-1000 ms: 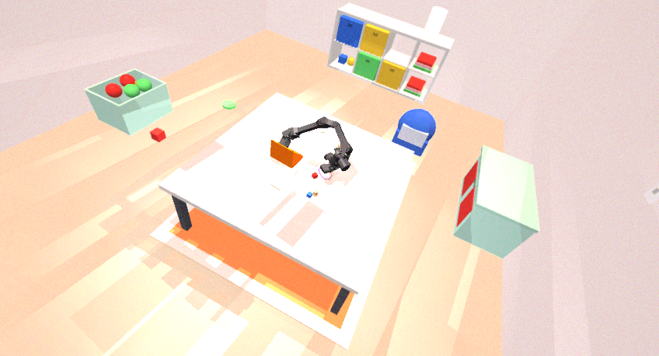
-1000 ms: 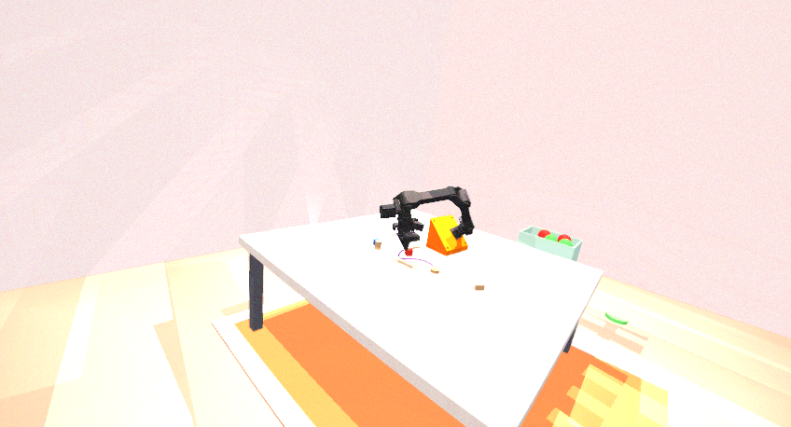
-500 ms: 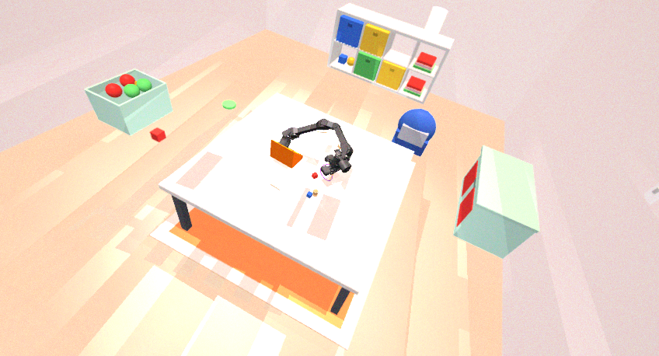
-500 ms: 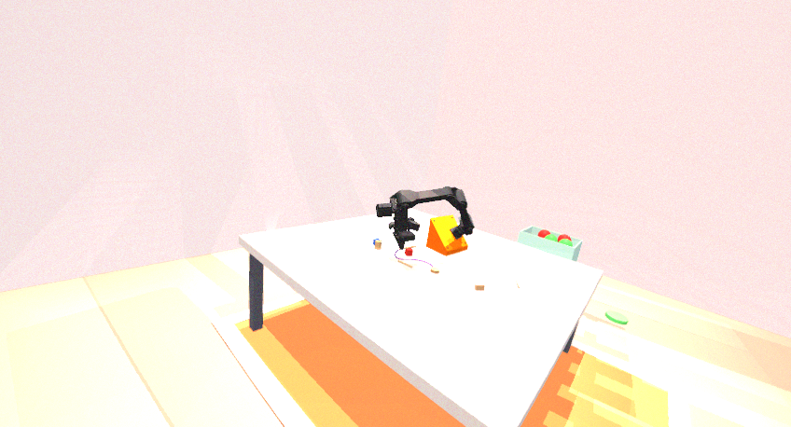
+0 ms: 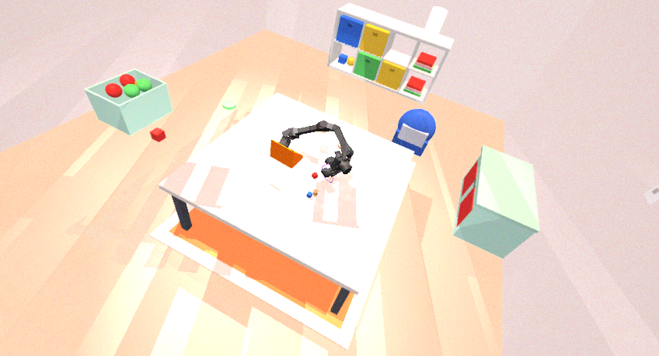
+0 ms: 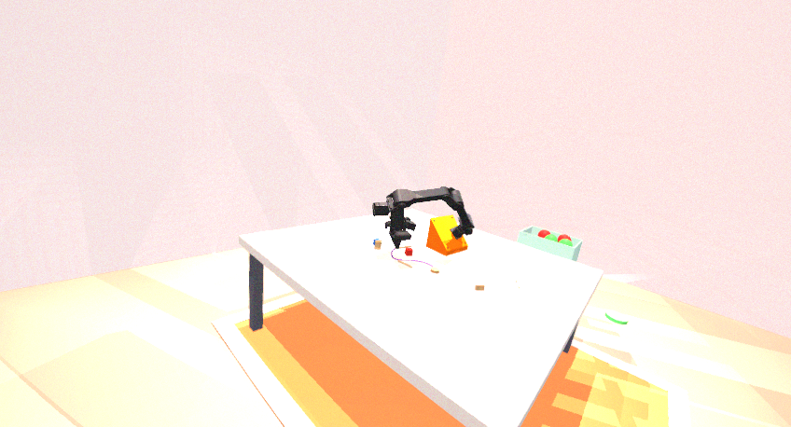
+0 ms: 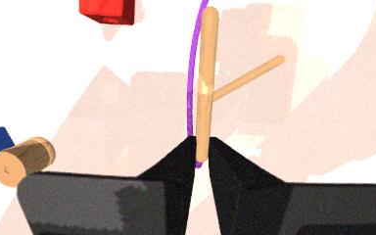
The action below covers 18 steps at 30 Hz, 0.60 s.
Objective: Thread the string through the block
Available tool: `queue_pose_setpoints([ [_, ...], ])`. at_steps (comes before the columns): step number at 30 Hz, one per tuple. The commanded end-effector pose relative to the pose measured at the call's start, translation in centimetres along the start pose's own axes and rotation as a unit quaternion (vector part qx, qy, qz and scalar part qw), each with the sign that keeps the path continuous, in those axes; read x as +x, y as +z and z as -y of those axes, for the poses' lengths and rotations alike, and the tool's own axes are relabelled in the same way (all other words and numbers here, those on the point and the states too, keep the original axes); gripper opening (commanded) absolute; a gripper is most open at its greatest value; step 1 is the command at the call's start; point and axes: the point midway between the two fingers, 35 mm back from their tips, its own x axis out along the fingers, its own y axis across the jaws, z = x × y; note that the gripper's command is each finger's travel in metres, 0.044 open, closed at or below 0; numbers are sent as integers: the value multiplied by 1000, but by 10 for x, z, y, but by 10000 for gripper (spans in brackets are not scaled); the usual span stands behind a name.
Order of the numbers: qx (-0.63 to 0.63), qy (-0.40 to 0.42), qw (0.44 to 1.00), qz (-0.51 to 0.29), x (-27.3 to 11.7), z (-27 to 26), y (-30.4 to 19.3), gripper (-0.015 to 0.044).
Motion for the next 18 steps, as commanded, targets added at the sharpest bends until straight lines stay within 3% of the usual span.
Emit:
queue_pose_setpoints([
  [1,3,2,1000,-4,1,-4,-7,0],
  [18,5,4,1000,-20,-2,-13,-25,0],
])
